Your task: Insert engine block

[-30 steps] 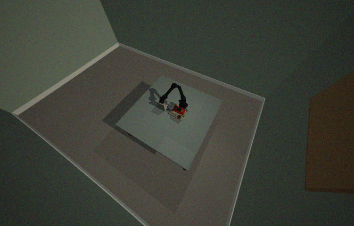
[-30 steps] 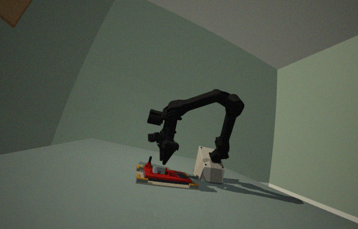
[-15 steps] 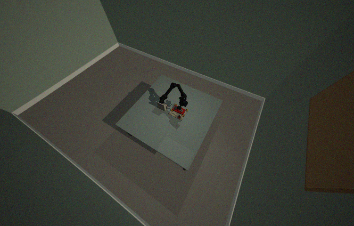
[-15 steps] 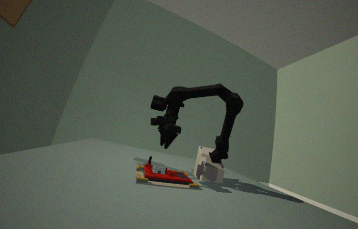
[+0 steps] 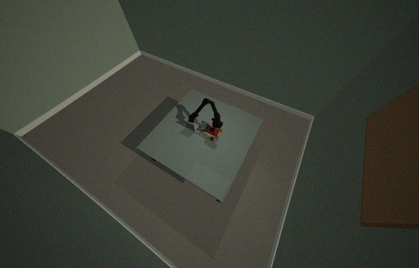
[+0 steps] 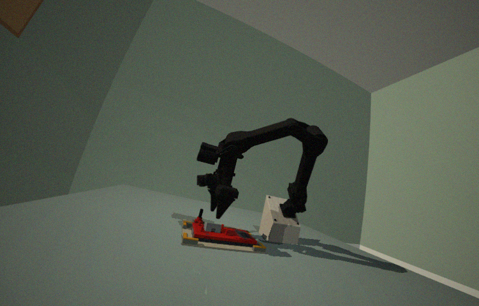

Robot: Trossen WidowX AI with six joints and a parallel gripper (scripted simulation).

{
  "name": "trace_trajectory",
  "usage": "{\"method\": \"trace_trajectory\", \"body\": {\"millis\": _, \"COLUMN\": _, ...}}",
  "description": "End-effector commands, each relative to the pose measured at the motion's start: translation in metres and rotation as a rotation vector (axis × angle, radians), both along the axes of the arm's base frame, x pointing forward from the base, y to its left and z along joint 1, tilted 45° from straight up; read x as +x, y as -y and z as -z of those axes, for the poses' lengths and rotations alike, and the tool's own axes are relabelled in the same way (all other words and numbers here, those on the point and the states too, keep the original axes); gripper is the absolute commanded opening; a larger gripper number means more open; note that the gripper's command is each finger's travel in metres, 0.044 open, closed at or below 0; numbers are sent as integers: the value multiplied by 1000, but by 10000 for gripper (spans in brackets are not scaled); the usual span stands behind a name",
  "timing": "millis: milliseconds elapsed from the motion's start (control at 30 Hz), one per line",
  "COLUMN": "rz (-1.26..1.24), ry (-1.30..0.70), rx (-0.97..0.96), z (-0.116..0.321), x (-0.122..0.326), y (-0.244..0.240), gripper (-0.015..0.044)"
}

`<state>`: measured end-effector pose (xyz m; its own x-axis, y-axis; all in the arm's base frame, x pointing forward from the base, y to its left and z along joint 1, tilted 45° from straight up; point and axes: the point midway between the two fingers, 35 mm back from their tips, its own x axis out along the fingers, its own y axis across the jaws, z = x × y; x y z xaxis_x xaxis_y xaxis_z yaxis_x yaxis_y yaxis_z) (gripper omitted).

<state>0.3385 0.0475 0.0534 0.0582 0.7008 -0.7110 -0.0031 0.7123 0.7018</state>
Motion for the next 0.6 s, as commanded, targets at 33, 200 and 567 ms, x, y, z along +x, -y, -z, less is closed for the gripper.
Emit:
{"method": "trace_trajectory", "body": {"millis": 33, "rz": 4, "ry": -13, "rx": 8, "z": 10, "x": -2, "y": -9, "gripper": 440}}
{"method": "trace_trajectory", "body": {"millis": 200, "rz": 4, "ry": -13, "rx": 7, "z": 13, "x": -1, "y": -11, "gripper": 440}}
{"method": "trace_trajectory", "body": {"millis": 567, "rz": 4, "ry": -13, "rx": 8, "z": 25, "x": -1, "y": -24, "gripper": 440}}
